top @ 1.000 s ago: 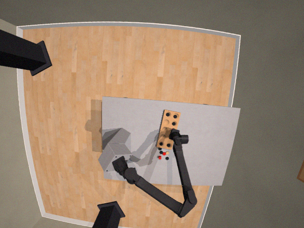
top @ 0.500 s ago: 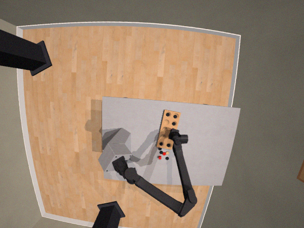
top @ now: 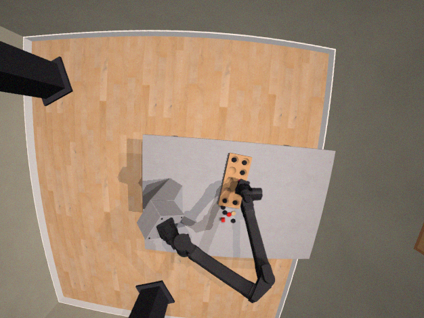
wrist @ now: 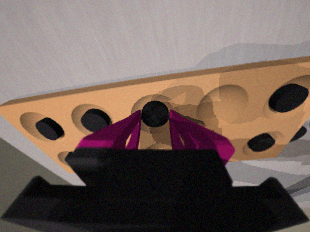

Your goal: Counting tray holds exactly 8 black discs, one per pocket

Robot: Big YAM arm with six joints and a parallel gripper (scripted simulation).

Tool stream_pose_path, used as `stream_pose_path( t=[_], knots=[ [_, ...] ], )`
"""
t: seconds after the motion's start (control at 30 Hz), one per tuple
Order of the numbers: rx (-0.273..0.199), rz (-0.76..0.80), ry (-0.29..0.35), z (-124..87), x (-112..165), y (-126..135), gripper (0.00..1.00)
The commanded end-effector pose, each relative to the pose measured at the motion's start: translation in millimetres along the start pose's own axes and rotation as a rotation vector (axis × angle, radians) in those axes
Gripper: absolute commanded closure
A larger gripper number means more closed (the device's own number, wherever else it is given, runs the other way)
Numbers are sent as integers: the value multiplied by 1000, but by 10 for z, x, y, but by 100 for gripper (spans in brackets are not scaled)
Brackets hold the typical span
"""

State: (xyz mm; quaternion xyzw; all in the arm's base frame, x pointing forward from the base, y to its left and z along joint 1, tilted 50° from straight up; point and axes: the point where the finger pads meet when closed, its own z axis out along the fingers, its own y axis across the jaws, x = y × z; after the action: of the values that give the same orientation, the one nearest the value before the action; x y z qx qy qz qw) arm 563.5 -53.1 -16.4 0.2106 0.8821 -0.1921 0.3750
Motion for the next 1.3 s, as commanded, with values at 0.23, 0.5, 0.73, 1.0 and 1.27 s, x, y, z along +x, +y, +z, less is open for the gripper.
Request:
stream_pose_path(
  t=[0.23,0.5,0.73,1.0,1.27],
  knots=[
    [2,-6,-1,65,0,-24,64],
    [2,-6,-1,65,0,-24,64],
    [2,-6,-1,65,0,-24,64],
    [2,-6,-1,65,0,-24,64],
    [-18,-3,-12,-405,-44,87,64]
  ],
)
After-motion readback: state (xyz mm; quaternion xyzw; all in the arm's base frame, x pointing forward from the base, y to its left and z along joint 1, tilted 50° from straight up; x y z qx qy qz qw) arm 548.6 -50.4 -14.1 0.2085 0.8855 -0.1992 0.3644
